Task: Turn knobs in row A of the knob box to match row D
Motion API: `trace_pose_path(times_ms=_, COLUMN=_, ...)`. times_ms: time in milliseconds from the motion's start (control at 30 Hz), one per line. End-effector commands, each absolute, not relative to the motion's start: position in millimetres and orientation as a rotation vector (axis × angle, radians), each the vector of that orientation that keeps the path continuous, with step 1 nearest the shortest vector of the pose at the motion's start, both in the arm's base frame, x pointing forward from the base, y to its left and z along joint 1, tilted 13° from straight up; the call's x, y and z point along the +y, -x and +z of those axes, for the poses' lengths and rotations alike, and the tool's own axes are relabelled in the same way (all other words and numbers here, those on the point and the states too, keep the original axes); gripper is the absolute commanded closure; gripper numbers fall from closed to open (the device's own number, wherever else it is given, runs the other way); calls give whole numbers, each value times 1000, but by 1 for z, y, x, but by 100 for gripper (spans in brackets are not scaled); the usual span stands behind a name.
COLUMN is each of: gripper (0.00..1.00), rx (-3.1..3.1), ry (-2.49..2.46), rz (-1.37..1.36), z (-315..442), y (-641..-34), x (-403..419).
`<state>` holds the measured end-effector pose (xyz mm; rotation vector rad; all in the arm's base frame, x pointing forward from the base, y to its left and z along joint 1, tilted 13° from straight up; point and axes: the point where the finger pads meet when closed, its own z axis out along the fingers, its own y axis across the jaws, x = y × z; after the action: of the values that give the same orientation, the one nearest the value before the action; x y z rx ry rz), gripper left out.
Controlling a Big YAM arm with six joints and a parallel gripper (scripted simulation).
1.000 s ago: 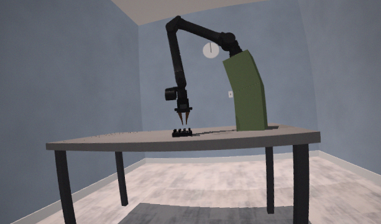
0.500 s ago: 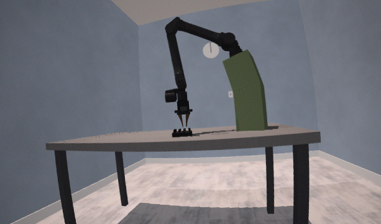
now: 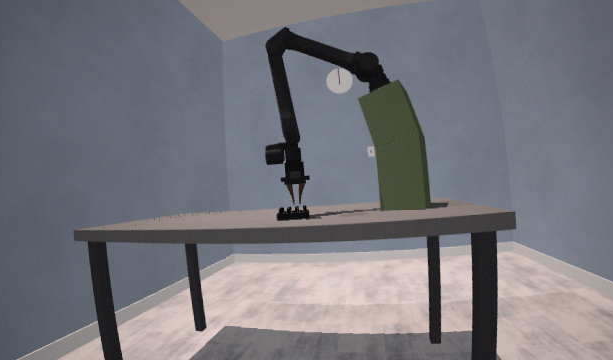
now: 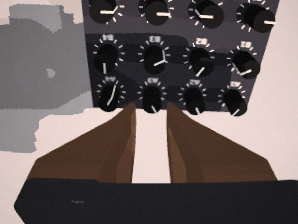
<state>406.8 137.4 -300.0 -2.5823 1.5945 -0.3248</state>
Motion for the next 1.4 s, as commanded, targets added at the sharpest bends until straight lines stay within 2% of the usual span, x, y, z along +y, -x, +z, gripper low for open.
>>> trace_pose_path(times_ms=0, gripper=81, rx=1584, ry=2586, rz=-324, z=-303, y=-408, x=135)
trace_pose_path(times_ms=1367, gripper=81, rx=1586, ry=2575, rz=-332, z=-297, y=-416, x=131)
